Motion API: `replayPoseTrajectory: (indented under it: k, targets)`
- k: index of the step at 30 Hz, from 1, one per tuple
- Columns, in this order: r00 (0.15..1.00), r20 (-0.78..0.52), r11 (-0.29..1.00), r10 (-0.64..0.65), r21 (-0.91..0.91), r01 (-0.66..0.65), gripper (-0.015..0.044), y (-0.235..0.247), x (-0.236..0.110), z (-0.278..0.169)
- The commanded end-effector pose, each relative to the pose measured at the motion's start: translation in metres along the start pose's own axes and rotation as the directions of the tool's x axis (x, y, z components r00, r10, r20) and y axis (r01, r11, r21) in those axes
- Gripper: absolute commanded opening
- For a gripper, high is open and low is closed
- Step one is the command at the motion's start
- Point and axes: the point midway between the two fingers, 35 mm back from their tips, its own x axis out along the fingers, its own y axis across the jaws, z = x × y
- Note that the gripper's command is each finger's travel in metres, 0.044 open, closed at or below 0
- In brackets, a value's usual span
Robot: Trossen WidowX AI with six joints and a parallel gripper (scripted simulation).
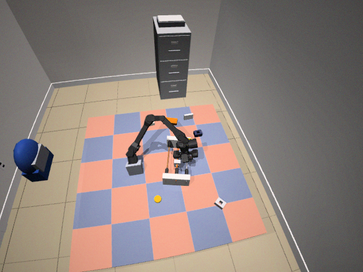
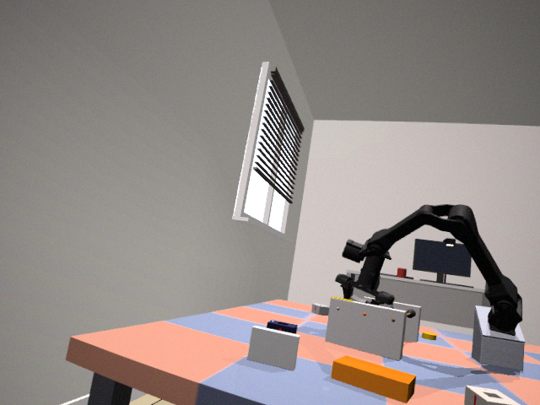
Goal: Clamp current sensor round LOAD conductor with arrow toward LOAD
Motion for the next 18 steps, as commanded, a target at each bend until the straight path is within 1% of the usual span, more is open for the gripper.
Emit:
replayPoseTrajectory:
  k: [1, 9, 11, 18]
  targets:
    - [1.0, 0.0, 1.0, 0.001, 0.0, -0.001, 0.0184, 0.0, 0.0, 0.0]
    - [1.0, 0.0, 1.0, 0.001, 0.0, -0.001, 0.0394, 0.0, 0.0, 0.0]
    - [1.0, 0.001, 1.0, -0.018, -0.002, 0.018, 0.044, 0.001, -0.001, 0.0]
    - [0.979, -0.014, 0.979, -0.206, -0.015, 0.205, 0.044, 0.003, -0.021, -0.005]
